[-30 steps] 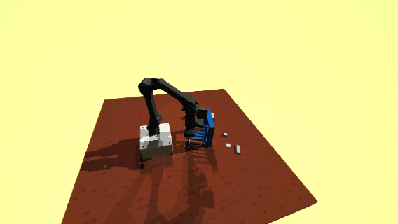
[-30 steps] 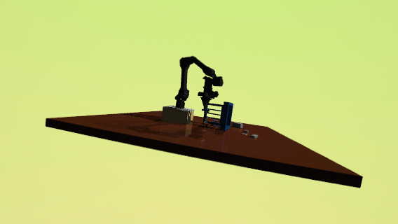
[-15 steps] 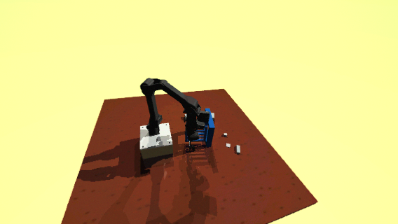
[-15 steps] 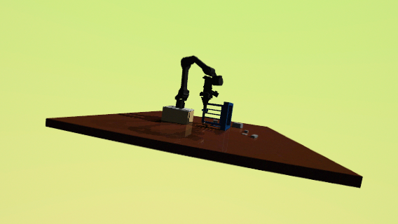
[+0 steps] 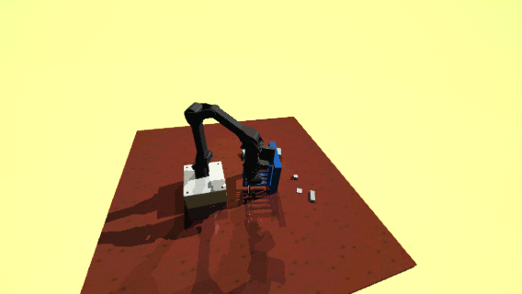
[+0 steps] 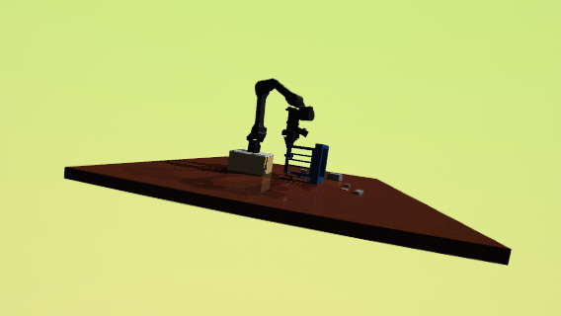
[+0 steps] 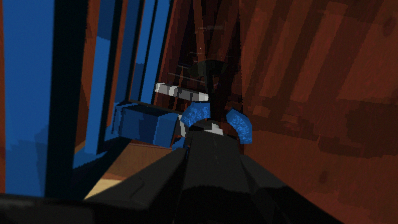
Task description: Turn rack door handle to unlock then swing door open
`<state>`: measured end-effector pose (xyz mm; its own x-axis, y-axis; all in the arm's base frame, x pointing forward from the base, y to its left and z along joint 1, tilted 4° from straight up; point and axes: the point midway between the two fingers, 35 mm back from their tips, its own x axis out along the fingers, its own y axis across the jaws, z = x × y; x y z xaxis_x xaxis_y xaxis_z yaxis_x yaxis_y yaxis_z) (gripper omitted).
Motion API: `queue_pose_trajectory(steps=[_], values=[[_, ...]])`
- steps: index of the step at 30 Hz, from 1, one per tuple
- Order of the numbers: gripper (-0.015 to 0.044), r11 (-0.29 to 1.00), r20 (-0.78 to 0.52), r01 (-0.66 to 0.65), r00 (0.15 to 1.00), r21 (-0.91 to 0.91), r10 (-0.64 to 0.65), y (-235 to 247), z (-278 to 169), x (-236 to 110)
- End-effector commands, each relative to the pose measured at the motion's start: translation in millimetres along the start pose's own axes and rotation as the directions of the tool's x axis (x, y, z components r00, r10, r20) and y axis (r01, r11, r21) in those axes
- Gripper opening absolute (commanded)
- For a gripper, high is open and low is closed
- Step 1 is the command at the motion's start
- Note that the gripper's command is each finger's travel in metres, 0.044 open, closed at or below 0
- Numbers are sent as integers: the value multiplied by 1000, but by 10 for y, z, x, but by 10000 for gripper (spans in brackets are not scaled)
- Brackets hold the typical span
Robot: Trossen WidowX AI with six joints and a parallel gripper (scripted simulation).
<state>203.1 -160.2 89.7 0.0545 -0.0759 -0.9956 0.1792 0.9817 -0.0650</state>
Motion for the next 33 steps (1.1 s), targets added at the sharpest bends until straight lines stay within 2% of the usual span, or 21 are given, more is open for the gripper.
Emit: queue_pose_trajectory(steps=[1,7,8,33], values=[[115,1000,-1,-3,1000,-14,3,6,-2,-1],[273,1000,-1,-3,1000,-14,3,6,-2,-1],[282,1000,-1,-3,1000,-14,3,6,-2,-1],[282,1000,-1,-3,1000,-14,3,-8,19,-341]])
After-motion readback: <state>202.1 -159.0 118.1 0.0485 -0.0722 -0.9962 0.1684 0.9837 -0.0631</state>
